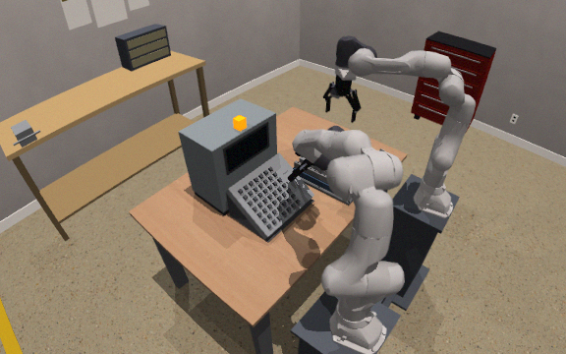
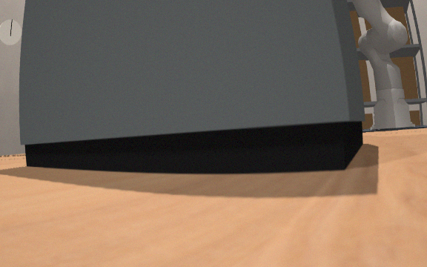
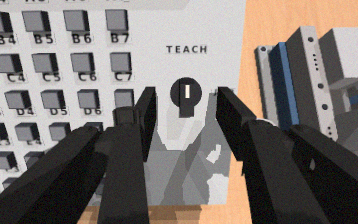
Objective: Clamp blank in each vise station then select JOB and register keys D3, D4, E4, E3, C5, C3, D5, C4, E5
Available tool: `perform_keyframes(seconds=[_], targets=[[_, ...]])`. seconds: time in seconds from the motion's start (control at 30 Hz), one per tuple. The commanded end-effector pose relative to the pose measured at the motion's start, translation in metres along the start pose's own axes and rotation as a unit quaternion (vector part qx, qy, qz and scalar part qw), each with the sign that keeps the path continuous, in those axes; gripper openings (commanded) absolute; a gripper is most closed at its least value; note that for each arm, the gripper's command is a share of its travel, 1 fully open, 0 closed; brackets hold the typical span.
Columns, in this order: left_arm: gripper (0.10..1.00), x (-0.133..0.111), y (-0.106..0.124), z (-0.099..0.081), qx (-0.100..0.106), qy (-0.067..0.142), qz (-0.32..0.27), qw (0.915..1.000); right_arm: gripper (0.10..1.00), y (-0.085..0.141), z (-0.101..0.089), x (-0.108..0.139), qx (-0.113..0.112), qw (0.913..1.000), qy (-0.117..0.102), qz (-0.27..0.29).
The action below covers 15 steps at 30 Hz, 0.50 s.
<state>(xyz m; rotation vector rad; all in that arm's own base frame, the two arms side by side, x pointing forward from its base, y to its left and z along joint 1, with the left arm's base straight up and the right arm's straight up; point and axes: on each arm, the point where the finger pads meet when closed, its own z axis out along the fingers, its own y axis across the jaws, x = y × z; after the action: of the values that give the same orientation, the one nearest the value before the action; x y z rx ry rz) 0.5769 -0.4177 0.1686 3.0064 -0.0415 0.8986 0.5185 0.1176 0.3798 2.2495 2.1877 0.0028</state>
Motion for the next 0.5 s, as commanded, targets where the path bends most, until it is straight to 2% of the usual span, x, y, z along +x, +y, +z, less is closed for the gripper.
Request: perform_keyframes(seconds=[0.0,0.47], targets=[[0.399,0.0,0.001,0.005,-0.001,0.001,-0.003,1.0,1.0,0.0,0.0,0.0,0.0,1.0,0.0,0.0],[0.399,0.0,0.001,0.021,-0.001,0.001,-0.003,1.0,1.0,0.0,0.0,0.0,0.0,1.0,0.0,0.0]])
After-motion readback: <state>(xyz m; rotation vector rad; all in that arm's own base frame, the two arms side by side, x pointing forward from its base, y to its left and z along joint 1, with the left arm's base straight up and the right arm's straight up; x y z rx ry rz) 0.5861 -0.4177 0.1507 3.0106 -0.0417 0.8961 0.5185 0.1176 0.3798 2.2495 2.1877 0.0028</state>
